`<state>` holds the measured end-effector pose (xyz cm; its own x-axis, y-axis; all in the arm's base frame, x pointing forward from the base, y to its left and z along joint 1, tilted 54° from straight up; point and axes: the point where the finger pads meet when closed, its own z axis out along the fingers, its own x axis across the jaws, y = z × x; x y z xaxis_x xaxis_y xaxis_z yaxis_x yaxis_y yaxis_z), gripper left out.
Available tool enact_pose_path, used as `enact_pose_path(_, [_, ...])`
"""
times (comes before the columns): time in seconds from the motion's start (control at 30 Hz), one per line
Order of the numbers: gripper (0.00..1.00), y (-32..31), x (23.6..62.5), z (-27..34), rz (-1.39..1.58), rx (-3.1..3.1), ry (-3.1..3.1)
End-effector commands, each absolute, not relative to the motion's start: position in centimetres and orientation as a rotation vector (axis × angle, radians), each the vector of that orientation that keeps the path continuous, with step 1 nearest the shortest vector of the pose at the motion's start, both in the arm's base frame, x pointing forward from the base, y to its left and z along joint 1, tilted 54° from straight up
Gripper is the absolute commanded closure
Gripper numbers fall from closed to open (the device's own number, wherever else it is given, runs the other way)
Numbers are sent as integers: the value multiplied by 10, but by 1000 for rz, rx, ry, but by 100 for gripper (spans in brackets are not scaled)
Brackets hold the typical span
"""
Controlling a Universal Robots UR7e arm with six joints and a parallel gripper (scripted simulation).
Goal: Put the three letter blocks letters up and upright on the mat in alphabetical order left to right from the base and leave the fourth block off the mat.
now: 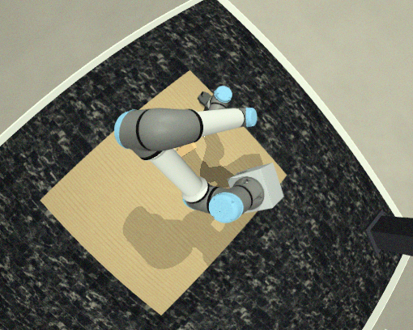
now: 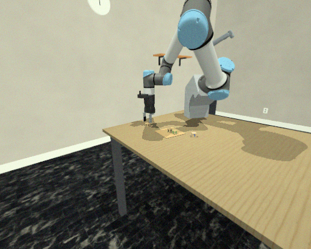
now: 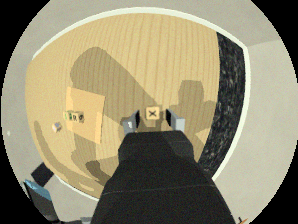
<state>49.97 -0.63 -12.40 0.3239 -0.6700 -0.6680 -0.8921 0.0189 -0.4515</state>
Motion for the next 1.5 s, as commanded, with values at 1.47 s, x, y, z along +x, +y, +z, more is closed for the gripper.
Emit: enact_pose_path(1.47, [0, 1, 501, -129, 322, -1715, 1411])
